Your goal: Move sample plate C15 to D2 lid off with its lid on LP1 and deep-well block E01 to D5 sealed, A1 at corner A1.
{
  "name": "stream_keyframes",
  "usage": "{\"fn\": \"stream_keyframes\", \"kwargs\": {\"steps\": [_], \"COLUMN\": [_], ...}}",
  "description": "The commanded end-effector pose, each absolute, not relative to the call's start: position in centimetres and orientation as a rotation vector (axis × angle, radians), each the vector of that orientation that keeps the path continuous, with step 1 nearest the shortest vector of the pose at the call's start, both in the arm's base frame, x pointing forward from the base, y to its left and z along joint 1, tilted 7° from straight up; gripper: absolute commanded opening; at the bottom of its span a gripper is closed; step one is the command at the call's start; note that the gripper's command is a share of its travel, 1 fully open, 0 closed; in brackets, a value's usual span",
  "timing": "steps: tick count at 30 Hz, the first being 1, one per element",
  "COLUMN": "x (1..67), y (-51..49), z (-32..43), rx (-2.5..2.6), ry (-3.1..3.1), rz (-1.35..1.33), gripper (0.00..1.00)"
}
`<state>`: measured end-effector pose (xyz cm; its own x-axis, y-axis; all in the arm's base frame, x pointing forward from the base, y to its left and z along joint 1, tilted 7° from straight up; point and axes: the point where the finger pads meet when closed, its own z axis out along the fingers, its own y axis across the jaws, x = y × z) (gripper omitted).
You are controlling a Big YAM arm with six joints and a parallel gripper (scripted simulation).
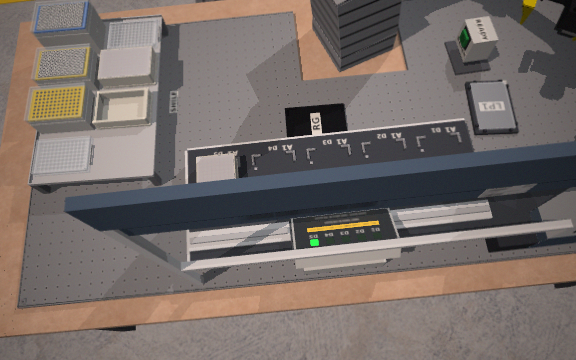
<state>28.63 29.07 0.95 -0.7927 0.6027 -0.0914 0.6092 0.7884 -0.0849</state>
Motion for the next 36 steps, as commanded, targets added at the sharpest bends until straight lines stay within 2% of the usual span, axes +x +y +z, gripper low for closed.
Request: {"fn": "stream_keyframes", "kwargs": {"steps": [1, 25, 36], "x": [28.1, 29.1, 29.1], "y": [29.8, 30.9, 30.9], "z": [2.6, 3.3, 3.3], "rx": [1.078, 1.663, 1.663], "ry": [2.867, 2.55, 2.55], "rz": [-0.126, -0.041, -0.04], "gripper": [1.0, 1.0, 1.0]}}
